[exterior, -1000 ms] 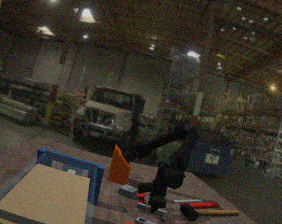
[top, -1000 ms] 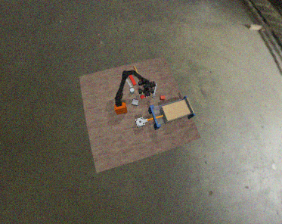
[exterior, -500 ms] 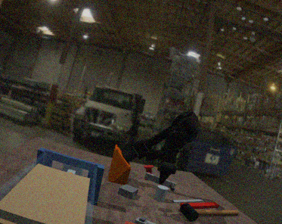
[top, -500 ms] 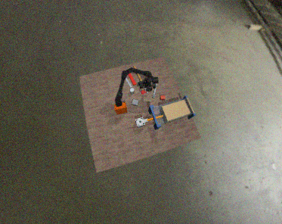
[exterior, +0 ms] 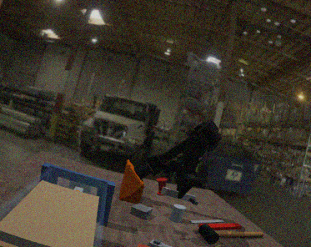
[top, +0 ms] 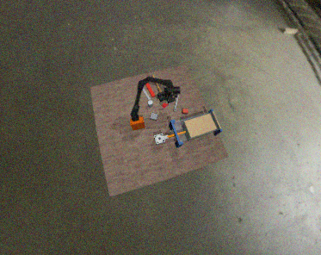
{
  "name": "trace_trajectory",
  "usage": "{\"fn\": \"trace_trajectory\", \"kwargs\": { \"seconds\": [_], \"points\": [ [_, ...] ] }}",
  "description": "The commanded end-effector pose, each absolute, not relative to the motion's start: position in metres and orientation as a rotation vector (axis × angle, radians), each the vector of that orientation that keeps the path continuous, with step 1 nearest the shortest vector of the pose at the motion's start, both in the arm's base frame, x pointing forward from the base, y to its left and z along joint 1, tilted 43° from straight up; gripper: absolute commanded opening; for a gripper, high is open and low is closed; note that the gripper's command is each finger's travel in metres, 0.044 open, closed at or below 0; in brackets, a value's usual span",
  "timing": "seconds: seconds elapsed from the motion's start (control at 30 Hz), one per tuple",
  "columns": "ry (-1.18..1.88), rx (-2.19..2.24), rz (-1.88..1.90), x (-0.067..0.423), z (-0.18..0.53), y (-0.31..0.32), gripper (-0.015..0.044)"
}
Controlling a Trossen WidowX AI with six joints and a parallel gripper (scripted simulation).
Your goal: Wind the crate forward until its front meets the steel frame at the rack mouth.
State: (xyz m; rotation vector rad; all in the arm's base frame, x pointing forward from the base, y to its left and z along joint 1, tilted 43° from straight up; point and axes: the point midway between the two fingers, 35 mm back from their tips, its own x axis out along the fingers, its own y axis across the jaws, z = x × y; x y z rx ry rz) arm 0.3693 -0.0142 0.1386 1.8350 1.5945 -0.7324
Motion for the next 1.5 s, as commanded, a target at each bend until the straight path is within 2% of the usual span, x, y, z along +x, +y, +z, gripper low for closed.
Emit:
{"fn": "trace_trajectory", "kwargs": {
  "seconds": [0.0,0.7,1.47],
  "points": [
    [1.603,1.756,-0.635,0.3695,0.1379,-0.0153,0.0],
    [1.57,1.214,-0.032,0.3695,0.1366,-0.0173,0.0],
    [1.381,0.59,0.537,0.3696,0.135,-0.0195,0.0]
  ]
}}
